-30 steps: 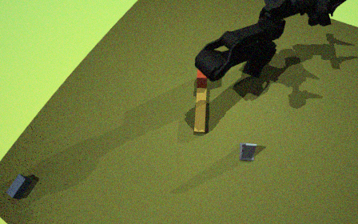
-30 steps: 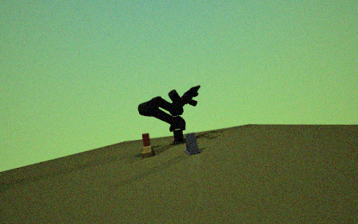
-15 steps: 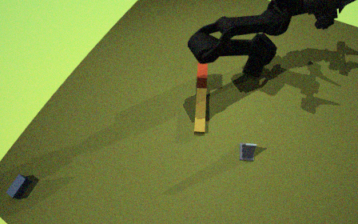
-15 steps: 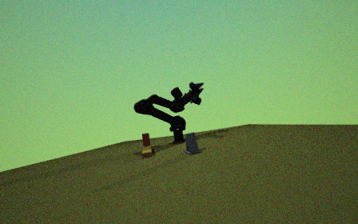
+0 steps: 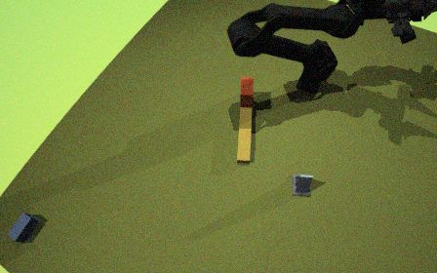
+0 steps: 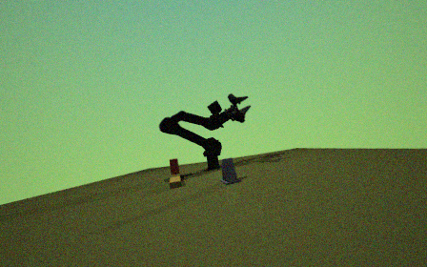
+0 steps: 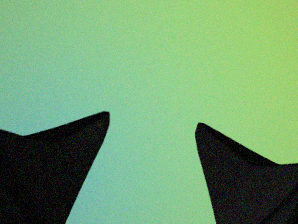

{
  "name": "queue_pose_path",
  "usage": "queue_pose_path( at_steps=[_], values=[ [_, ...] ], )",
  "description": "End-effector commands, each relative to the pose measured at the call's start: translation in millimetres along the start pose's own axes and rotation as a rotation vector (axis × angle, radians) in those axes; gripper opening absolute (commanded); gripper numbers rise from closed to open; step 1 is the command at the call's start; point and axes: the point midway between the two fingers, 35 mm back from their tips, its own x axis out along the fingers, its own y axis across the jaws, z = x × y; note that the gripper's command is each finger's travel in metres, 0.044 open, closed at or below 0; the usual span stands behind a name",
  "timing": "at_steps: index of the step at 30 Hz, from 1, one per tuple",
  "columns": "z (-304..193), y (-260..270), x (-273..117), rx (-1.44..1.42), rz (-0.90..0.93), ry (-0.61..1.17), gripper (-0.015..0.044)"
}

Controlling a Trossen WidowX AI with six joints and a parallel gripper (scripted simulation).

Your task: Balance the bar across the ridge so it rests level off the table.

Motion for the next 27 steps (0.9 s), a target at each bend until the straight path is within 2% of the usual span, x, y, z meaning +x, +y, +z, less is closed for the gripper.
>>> queue_pose_path(
  at_steps=[1,27],
  values=[
    [6.4,2.2,6.9,-0.104,0.0,-0.035,0.0315],
    [76.7,33.6,39.8,-0.781,-0.083,-0.374,0.0315]
  ],
)
